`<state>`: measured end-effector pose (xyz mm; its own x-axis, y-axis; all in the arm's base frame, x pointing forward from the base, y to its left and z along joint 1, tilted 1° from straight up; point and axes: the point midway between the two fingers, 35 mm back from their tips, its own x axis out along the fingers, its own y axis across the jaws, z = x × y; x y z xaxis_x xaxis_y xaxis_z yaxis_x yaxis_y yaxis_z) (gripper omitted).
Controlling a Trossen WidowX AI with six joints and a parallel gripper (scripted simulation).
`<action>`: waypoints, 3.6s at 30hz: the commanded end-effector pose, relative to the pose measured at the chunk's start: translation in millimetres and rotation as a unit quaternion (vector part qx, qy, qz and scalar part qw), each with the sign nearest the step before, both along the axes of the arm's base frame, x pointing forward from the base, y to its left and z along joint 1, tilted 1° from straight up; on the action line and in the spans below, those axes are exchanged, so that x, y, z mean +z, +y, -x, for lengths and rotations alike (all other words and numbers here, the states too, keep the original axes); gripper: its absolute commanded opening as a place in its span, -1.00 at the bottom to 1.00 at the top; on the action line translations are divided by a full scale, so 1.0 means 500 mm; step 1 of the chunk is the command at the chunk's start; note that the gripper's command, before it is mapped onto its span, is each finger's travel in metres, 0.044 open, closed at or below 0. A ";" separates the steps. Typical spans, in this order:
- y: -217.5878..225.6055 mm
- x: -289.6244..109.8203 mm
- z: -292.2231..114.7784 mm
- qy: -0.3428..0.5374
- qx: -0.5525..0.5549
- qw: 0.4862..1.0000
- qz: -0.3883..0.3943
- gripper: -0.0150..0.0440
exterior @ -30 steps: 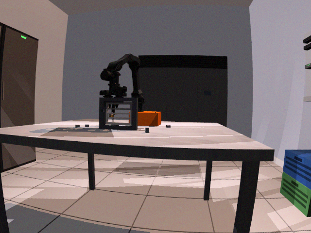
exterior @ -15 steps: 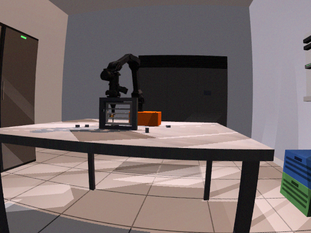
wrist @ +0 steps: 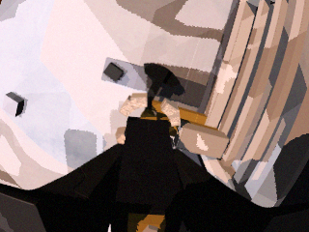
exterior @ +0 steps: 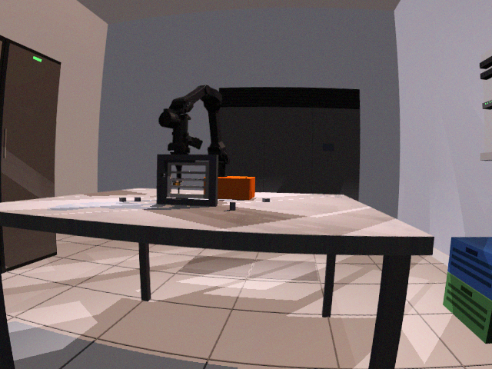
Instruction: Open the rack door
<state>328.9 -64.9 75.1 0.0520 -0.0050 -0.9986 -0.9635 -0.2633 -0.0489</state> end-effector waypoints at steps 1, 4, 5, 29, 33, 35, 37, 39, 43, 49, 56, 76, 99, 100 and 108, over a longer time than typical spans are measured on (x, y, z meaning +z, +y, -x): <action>0.000 0.000 0.000 0.000 0.001 1.000 0.000 -0.35; 0.000 0.000 0.000 0.000 0.001 1.000 0.000 -0.42; 0.000 0.000 0.000 0.000 0.001 1.000 0.000 -0.44; 0.015 -0.002 0.037 0.000 -0.198 0.980 -0.011 -0.45; 0.020 -0.003 0.049 0.000 -0.236 0.972 -0.013 -0.45; 0.024 -0.003 0.056 0.000 -0.254 0.967 -0.014 -0.45; 0.027 -0.004 0.063 0.000 -0.272 0.962 -0.015 -0.45; 0.031 -0.004 0.070 0.000 -0.290 0.957 -0.015 -0.45; 0.041 -0.006 0.085 0.000 -0.325 0.946 -0.017 -0.45; 0.058 -0.007 0.107 0.001 -0.372 0.928 -0.020 -0.45; 0.080 -0.009 0.130 0.001 -0.423 0.906 -0.023 -0.45; 0.149 -0.011 0.178 0.002 -0.549 0.835 -0.030 -0.45; 0.230 -0.012 0.206 0.004 -0.666 0.745 -0.036 -0.45; 0.234 -0.012 0.206 0.004 -0.671 0.741 -0.037 -0.45; 0.264 -0.012 0.210 0.004 -0.707 0.706 -0.039 -0.45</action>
<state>223.5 61.5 68.7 0.0390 0.0126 -0.9992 -0.3219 0.9468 -0.0006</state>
